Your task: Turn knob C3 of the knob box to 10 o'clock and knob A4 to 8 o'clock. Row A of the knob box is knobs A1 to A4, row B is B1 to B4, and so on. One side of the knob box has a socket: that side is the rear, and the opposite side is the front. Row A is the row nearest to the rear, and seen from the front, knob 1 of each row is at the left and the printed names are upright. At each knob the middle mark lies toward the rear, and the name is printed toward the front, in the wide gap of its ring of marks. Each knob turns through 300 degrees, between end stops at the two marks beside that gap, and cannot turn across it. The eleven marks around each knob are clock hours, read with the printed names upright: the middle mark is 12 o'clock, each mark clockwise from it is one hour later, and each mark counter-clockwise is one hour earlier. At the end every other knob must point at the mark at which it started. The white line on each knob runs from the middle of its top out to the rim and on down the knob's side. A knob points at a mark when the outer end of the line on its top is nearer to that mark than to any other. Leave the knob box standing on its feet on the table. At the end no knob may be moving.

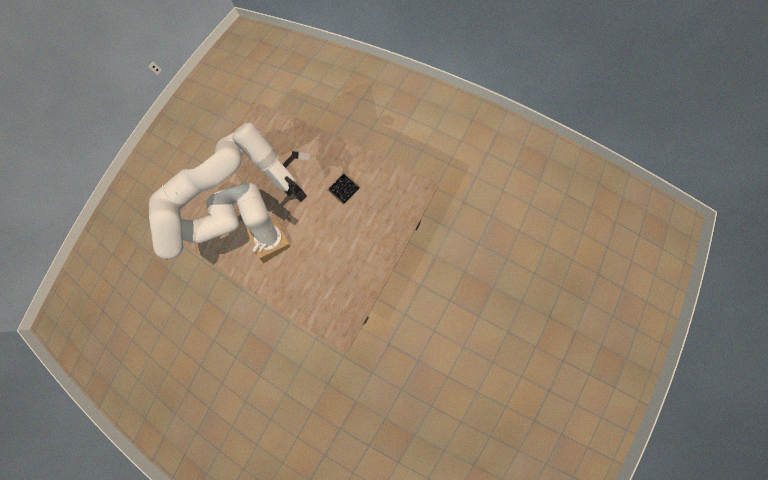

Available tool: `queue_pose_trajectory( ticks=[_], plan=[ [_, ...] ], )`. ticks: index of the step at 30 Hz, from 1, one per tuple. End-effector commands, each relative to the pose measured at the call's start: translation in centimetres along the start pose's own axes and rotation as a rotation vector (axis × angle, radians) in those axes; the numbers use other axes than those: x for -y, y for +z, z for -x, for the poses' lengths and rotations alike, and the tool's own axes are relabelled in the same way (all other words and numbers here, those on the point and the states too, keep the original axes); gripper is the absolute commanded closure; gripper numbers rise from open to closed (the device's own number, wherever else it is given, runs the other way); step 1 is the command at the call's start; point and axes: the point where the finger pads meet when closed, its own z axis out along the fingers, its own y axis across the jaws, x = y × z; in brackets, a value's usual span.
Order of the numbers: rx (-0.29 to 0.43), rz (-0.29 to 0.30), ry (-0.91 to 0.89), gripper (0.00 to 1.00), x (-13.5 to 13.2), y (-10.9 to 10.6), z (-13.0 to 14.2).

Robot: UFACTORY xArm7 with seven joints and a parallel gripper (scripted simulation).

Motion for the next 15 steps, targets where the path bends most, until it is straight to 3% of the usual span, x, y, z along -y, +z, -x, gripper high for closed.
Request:
queue_pose_trajectory(
  ticks=[1,5,7,8,15],
  plan=[
    [-0.029,-0.054,-0.040,0.00,0.8,1.3,-4.1],
    [-0.049,-0.101,-0.059,0.00,1.7,2.4,-6.7],
    [-0.049,-0.101,-0.059,0.00,1.7,2.4,-6.7],
    [-0.063,-0.136,-0.068,0.00,2.5,3.3,-8.5],
    [-0.090,-0.212,-0.074,0.00,4.2,5.3,-11.9]
  ],
)
